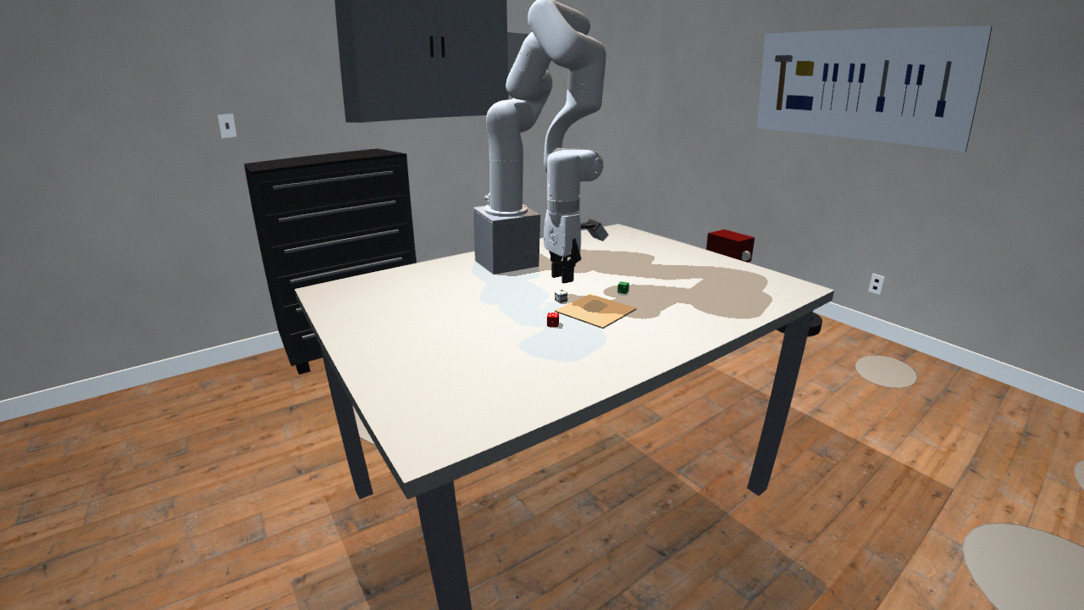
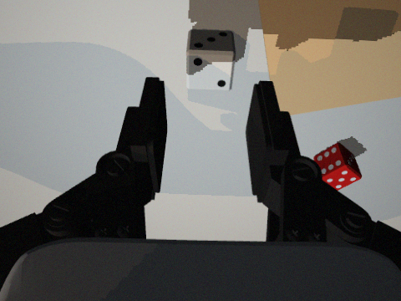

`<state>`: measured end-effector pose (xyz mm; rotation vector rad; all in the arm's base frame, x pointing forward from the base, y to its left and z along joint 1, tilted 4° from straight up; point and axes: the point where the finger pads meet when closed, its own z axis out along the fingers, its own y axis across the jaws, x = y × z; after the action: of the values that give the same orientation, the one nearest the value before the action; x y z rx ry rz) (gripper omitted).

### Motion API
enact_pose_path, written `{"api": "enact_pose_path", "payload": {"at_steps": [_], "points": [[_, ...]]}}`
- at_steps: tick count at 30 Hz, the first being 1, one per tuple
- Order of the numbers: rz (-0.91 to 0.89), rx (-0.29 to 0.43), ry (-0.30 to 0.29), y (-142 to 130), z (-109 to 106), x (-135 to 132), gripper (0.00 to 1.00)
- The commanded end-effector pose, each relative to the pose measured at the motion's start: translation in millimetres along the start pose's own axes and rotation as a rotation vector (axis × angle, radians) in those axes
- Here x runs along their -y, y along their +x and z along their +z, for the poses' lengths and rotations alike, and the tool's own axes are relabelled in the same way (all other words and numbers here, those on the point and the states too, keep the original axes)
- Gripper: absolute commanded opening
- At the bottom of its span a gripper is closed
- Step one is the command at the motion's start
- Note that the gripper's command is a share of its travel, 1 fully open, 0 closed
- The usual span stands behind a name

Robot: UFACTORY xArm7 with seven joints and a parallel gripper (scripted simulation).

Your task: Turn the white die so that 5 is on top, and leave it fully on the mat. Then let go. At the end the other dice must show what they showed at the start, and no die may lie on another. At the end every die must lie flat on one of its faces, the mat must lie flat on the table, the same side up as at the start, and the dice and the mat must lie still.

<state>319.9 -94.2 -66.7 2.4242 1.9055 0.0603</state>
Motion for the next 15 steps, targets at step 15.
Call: {"api": "enact_pose_path", "payload": {"at_steps": [15], "points": [[0.0, -0.001, -0.006, 0, 20, -1, 0.42]]}}
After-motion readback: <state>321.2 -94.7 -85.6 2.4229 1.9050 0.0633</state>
